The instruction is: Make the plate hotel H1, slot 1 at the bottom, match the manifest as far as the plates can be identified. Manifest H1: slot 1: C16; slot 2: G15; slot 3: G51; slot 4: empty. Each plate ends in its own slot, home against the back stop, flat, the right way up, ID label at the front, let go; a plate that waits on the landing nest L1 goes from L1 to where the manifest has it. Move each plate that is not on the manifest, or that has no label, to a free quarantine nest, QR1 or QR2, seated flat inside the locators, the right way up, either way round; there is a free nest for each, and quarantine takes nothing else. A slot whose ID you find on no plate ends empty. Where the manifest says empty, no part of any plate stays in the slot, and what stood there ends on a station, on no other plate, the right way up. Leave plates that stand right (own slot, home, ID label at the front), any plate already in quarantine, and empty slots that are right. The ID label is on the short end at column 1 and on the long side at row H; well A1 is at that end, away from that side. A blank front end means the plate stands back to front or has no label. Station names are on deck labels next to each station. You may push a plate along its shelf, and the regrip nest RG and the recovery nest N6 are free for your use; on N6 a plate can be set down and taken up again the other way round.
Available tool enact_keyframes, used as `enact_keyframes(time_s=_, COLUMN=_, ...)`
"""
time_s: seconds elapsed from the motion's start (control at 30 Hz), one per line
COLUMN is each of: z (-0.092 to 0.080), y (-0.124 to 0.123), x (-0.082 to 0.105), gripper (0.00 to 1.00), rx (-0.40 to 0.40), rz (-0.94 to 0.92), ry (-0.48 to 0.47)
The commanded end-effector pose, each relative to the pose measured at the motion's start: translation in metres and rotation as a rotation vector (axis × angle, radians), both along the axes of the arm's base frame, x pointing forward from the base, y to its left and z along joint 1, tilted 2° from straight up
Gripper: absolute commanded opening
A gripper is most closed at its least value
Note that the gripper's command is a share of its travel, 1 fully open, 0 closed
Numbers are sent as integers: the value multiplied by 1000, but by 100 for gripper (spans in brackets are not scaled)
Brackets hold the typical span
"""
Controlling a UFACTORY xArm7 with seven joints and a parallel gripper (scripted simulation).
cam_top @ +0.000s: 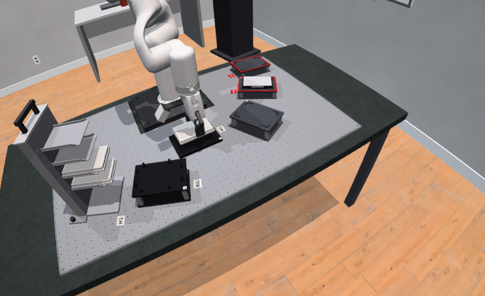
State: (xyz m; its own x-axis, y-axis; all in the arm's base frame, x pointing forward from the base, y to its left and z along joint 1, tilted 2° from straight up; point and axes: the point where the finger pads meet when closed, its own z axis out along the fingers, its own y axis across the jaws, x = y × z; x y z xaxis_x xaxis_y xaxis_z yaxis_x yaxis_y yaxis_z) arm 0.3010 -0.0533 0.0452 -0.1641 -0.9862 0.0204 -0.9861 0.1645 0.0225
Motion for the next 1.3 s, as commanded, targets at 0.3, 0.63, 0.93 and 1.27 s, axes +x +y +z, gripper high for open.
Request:
enact_keyframes(time_s=0.3, z=-16, y=0, x=1, gripper=0, rx=1, rz=0, ry=-2)
enact_keyframes(time_s=0.63, z=-16, y=0, x=1, gripper=0, rx=1, rz=0, ry=-2)
enact_keyframes(time_s=0.93, z=-16, y=0, x=1, gripper=0, rx=1, rz=0, ry=-3)
enact_keyframes(time_s=1.27, z=-21, y=0, x=1, gripper=0, rx=1, rz=0, ry=-2)
